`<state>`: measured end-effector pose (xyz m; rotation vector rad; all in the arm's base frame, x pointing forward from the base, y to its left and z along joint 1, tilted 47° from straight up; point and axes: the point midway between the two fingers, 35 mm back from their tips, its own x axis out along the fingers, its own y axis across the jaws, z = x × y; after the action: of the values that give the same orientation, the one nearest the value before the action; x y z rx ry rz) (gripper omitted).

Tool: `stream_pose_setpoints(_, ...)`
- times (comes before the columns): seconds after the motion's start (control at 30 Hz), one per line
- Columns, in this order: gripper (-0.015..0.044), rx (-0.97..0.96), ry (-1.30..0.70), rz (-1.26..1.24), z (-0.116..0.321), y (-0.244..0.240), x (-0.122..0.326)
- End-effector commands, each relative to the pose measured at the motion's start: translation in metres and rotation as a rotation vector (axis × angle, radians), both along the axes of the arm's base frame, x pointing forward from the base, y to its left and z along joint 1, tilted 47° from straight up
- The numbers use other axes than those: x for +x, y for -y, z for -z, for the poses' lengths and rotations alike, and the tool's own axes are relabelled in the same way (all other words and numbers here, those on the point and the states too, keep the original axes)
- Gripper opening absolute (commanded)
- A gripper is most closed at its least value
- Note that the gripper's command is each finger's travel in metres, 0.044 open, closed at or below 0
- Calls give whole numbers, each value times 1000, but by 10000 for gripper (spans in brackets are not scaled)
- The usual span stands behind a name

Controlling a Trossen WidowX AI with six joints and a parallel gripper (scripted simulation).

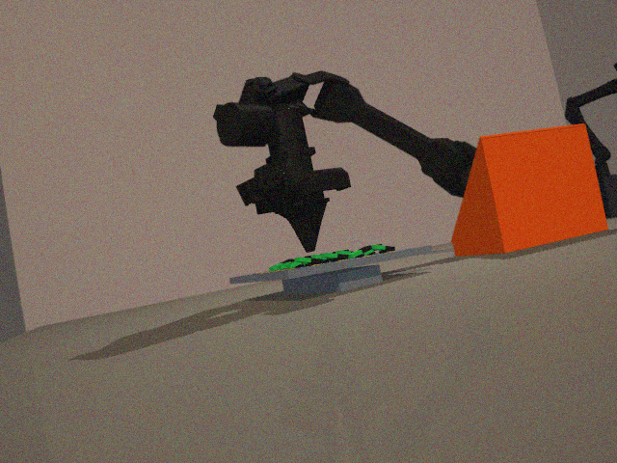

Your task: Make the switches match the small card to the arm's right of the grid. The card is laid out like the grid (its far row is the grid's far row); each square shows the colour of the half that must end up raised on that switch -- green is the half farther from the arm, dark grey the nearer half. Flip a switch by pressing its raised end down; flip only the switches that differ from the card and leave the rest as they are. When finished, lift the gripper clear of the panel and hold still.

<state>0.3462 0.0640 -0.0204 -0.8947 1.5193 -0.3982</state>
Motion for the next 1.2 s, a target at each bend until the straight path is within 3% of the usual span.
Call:
stream_pose_setpoints(0.0, 0, 21, 32, -29, -33, -38, -3)
stream_pose_setpoints(0.17, 0, 21, 33, -30, -35, -41, -5)
stream_pose_setpoints(0.37, 0, 22, 31, -30, -20, -48, -50)
stream_pose_setpoints(0.6, 0, 13, 15, -12, 4, -23, -45)
stream_pose_setpoints(1.17, 0, 12, 15, -12, 18, -8, -43)
